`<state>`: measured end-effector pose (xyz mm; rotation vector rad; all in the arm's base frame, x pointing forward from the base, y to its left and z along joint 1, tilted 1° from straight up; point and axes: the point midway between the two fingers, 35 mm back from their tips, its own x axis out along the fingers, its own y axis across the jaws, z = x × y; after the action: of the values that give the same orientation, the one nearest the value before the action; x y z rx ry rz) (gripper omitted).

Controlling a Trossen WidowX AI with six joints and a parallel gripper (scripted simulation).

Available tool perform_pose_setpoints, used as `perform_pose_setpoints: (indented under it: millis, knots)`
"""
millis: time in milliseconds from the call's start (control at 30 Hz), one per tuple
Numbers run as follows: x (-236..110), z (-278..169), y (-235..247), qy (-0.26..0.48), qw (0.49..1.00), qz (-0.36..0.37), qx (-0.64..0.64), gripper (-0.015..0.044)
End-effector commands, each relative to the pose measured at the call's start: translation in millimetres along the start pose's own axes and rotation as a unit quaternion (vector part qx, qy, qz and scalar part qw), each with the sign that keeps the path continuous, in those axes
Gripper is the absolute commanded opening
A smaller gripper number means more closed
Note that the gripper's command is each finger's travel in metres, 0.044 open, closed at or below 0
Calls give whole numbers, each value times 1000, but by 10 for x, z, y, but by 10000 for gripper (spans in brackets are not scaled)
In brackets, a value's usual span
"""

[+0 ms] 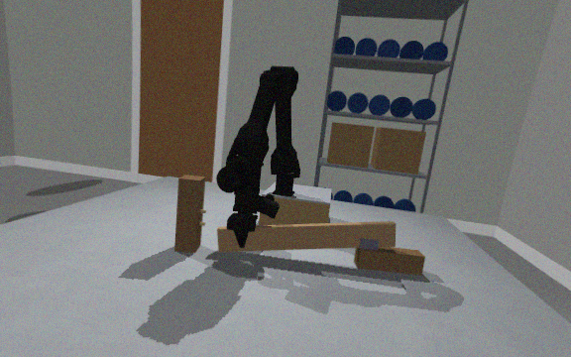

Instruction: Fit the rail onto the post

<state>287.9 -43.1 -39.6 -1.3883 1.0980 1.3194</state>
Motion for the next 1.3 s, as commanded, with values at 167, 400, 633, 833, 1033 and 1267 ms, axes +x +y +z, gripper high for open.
perform_pose_setpoints:
  millis: [167,400,633,833,1033,1267]
  knots:
    - [-37,1,0,2,1000,0,0,0]
    - [-72,1,-5,2,1000,0,0,0]
    - [-111,1,-14,2,1000,0,0,0]
    - [-141,1,-20,2,1000,0,0,0]
    - [-172,1,-26,2,1000,0,0,0]
    - [-207,1,-30,2,1000,0,0,0]
